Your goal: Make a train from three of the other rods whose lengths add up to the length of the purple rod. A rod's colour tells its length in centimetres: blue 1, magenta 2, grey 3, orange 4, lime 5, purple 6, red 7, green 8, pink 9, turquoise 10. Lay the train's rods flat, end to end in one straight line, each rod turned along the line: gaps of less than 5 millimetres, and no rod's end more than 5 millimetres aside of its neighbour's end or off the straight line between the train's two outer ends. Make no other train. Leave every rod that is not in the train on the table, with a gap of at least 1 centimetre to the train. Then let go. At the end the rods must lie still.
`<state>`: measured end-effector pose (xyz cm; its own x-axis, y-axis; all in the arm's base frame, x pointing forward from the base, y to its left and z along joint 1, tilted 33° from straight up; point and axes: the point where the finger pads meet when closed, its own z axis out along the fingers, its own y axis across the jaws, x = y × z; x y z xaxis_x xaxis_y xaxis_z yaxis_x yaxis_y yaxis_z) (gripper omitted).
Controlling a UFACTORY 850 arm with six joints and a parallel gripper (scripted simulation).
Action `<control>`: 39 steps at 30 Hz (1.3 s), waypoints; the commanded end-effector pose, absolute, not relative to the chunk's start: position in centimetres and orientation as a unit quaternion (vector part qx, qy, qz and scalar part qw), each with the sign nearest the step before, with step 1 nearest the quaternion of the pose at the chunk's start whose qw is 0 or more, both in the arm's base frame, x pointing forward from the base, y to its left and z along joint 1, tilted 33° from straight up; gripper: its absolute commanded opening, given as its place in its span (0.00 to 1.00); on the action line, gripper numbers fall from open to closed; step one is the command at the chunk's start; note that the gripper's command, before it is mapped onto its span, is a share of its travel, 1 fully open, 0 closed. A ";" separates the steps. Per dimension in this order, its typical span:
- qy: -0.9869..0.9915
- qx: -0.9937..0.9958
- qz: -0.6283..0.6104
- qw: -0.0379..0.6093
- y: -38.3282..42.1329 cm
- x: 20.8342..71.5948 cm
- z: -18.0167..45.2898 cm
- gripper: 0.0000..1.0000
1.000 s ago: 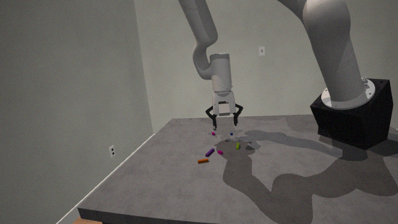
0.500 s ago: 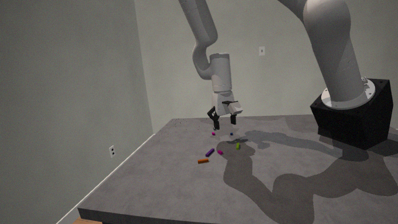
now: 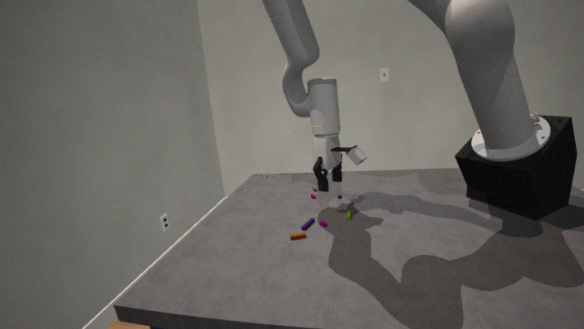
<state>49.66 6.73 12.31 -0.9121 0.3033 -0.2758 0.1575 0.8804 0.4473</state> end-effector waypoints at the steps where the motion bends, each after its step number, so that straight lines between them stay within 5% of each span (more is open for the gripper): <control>1: 0.958 0.045 0.197 0.202 6.8 49.7 12.4 1.00; 39: 0.956 -0.078 0.169 0.225 7.0 49.6 12.5 1.00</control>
